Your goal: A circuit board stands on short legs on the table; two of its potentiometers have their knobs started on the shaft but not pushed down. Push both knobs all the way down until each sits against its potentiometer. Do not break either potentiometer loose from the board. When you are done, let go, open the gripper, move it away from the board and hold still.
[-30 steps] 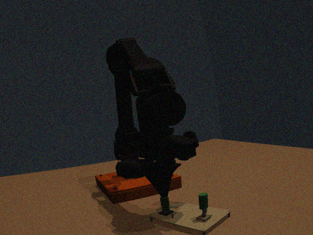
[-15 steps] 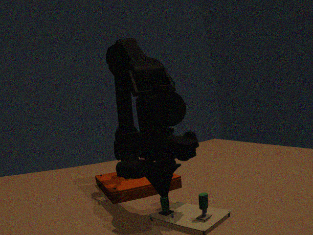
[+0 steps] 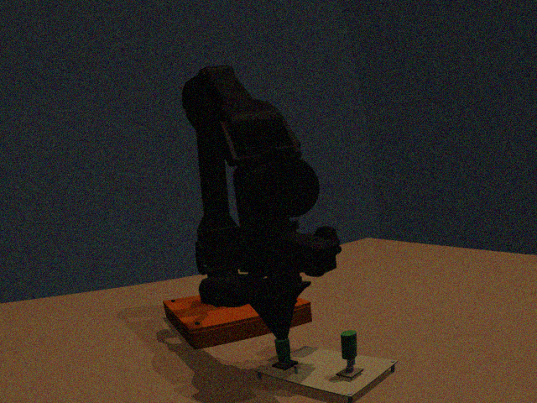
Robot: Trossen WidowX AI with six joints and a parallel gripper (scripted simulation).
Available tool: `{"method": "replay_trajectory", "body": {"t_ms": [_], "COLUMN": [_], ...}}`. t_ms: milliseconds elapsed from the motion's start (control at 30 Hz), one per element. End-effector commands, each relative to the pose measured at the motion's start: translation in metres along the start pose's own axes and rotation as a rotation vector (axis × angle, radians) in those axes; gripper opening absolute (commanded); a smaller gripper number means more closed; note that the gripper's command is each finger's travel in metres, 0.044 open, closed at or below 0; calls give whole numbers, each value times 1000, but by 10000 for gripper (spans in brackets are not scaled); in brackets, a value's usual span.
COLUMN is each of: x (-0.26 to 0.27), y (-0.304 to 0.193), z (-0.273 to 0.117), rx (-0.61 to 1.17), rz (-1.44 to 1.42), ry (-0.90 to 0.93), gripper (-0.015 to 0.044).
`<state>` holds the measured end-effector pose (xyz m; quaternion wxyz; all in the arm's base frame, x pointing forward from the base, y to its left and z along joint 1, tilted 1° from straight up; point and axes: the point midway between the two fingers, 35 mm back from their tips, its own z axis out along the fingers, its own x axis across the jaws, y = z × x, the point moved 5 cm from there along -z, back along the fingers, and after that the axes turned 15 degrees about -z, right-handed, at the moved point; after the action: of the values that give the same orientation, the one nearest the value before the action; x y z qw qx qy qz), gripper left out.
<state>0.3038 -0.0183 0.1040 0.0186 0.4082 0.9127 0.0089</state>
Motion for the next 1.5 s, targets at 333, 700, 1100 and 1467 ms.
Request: {"method": "replay_trajectory", "body": {"t_ms": [333, 700, 1100, 1467], "x": [-3, -3, -2, 20], "y": [2, 3, 2, 17], "z": [5, -13, -20, -11], "rx": [18, 18, 19, 38], "rz": [-2, -2, 0, -28], "ry": [11, 11, 20, 76], "gripper": [0, 0, 79, 53]}}
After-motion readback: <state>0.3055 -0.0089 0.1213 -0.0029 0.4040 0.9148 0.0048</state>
